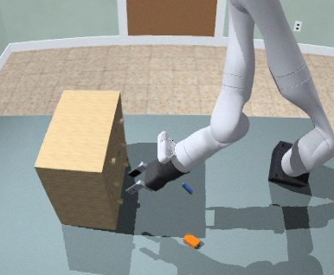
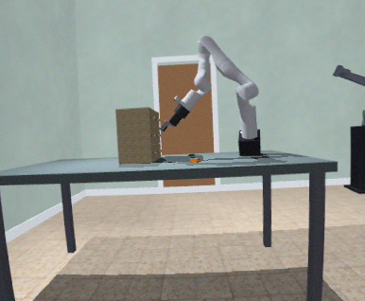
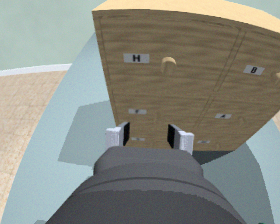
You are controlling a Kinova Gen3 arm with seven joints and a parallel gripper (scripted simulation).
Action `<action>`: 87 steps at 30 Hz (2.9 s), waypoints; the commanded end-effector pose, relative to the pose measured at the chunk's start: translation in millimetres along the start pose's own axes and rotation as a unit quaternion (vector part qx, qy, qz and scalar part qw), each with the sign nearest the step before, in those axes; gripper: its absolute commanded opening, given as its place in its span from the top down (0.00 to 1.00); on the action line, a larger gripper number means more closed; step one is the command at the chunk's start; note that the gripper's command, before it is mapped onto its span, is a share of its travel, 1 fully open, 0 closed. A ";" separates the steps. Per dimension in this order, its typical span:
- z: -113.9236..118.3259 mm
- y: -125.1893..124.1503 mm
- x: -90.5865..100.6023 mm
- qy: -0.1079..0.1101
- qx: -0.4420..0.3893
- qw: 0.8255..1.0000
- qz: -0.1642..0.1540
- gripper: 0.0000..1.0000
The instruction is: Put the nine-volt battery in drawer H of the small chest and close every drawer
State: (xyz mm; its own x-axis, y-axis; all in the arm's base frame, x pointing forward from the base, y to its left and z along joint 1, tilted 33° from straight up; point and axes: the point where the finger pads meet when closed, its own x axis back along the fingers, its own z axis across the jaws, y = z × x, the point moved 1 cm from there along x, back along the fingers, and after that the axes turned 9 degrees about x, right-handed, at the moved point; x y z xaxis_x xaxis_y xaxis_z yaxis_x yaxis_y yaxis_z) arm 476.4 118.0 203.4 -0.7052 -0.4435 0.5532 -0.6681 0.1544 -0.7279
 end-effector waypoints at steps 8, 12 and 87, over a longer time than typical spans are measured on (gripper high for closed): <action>-5.1 5.2 -5.9 -0.004 -0.001 1.000 0.008 0.00; -5.4 5.4 -7.5 -0.004 -0.001 1.000 0.013 0.00; -5.8 6.5 -14.7 0.000 -0.001 0.999 0.037 0.00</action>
State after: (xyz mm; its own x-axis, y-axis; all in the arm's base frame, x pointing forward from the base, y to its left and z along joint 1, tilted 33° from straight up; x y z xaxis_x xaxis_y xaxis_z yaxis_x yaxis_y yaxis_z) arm 480.8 131.0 192.3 -0.7512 -0.4320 0.4992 -0.6164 0.1882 -0.7646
